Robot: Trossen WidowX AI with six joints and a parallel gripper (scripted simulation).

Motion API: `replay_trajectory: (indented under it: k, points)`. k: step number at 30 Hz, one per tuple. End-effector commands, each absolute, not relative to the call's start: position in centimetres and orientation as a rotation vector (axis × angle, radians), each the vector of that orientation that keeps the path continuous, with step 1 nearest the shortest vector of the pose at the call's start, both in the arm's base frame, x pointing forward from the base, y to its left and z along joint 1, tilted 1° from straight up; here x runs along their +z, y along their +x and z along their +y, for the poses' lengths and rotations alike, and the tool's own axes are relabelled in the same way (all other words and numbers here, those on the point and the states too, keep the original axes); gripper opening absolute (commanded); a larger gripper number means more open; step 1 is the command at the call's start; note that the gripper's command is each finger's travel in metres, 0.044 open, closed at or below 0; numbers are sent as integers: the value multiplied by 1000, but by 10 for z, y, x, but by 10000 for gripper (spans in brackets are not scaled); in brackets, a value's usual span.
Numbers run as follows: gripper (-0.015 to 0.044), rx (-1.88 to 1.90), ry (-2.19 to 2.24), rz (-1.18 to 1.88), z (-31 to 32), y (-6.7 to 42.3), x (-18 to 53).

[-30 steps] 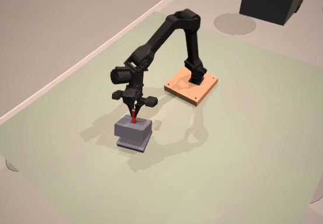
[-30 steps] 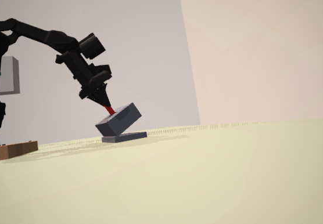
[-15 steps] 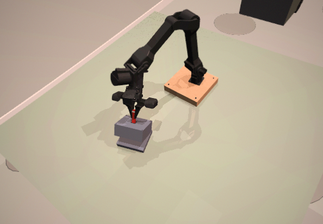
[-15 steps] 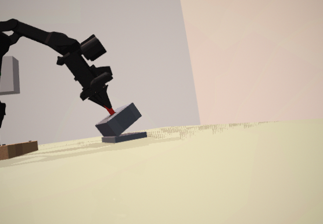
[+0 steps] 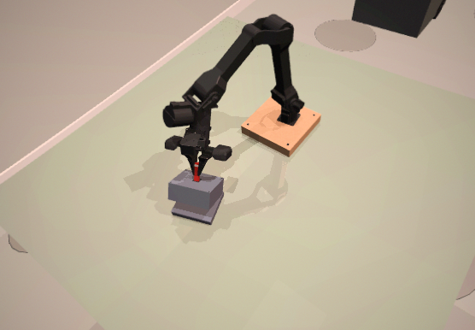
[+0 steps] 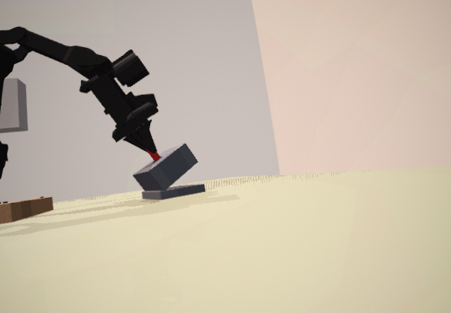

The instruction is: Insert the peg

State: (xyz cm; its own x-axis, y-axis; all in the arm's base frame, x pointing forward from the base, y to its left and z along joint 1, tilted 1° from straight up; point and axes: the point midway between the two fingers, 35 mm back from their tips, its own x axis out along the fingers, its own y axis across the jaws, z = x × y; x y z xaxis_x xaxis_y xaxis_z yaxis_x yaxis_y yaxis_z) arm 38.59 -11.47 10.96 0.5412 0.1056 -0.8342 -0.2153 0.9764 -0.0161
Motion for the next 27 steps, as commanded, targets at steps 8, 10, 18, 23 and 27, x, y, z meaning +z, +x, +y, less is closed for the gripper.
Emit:
replay_trajectory:
  k: [8, 10, 18, 23, 27]
  points:
    - [0, 191, -122, 981, -115, 386, 109]
    - [0, 191, -122, 981, -115, 386, 109]
    - [210, 191, -122, 981, -115, 386, 109]
    - [341, 191, -122, 981, -115, 386, 110]
    - [440, 191, -121, 983, -116, 383, 114]
